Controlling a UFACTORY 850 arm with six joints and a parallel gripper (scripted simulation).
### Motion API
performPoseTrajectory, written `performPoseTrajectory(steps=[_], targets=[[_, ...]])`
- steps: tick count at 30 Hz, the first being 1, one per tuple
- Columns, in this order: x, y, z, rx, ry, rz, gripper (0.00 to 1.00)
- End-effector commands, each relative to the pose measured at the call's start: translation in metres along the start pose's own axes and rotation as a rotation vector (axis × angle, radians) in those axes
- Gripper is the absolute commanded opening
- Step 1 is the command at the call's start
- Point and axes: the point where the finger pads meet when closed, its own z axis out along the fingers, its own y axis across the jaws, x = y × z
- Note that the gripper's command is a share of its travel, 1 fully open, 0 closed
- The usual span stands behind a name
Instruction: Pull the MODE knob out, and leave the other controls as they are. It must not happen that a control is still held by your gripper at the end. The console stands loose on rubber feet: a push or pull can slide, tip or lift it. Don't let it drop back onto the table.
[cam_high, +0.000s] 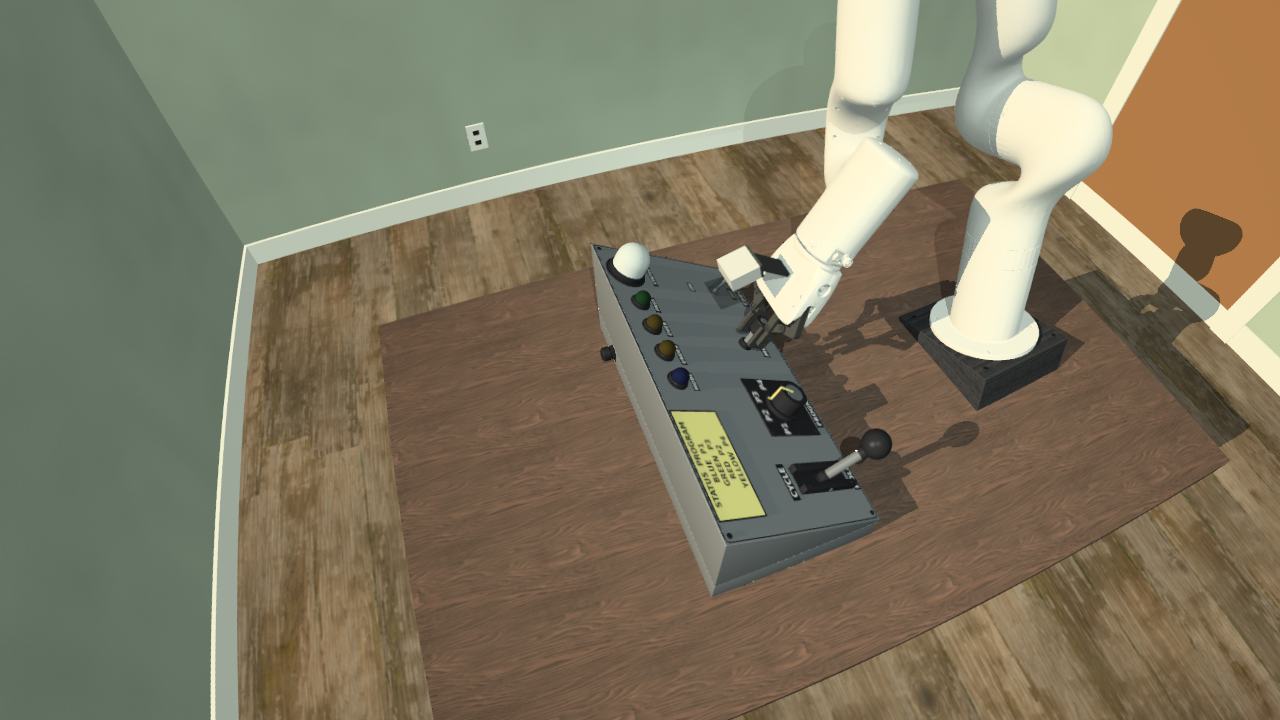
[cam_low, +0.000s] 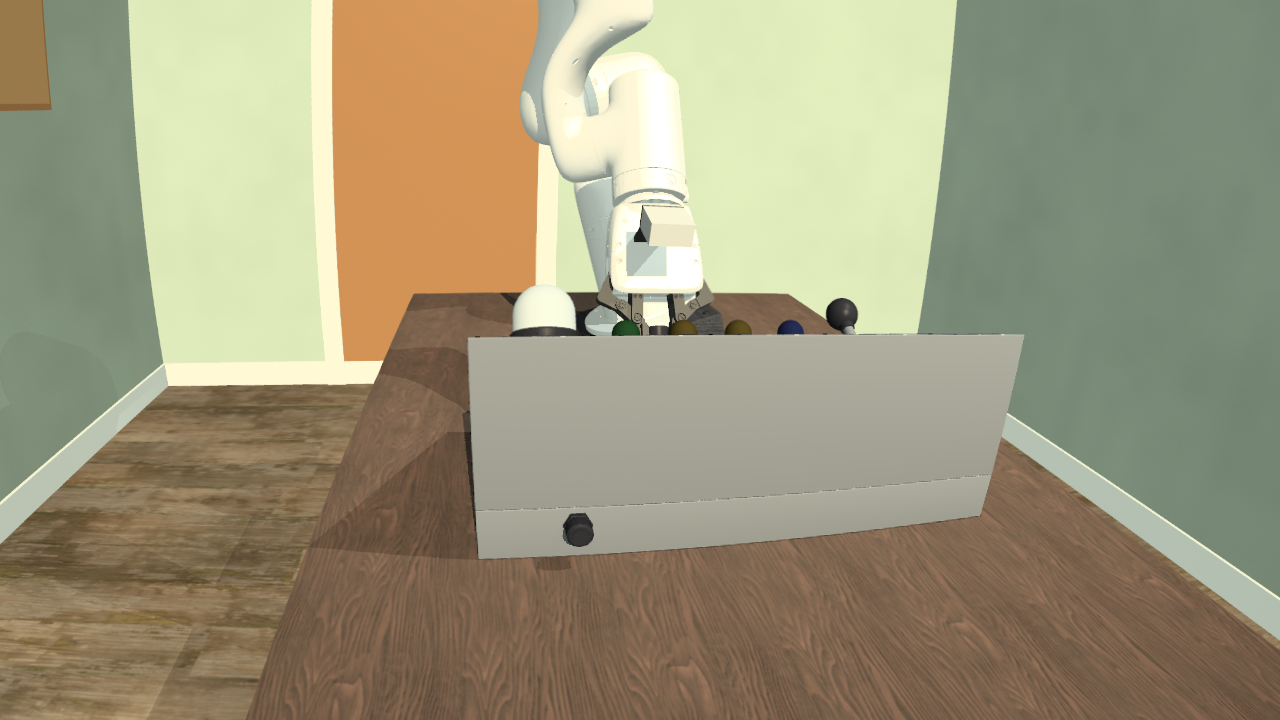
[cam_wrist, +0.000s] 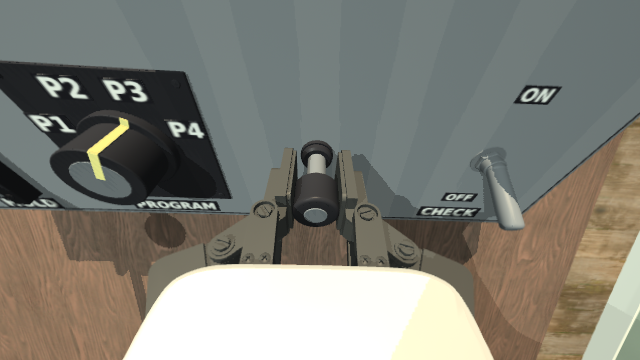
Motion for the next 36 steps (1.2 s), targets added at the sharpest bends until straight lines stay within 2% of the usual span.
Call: performPoseTrajectory(steps=[1,36], targets=[[0.0008,0.0,-0.0011,0.0,0.001,0.0,0.0],[0.0008,0.0,-0.0089,0.0,0.001,0.0,0.0]])
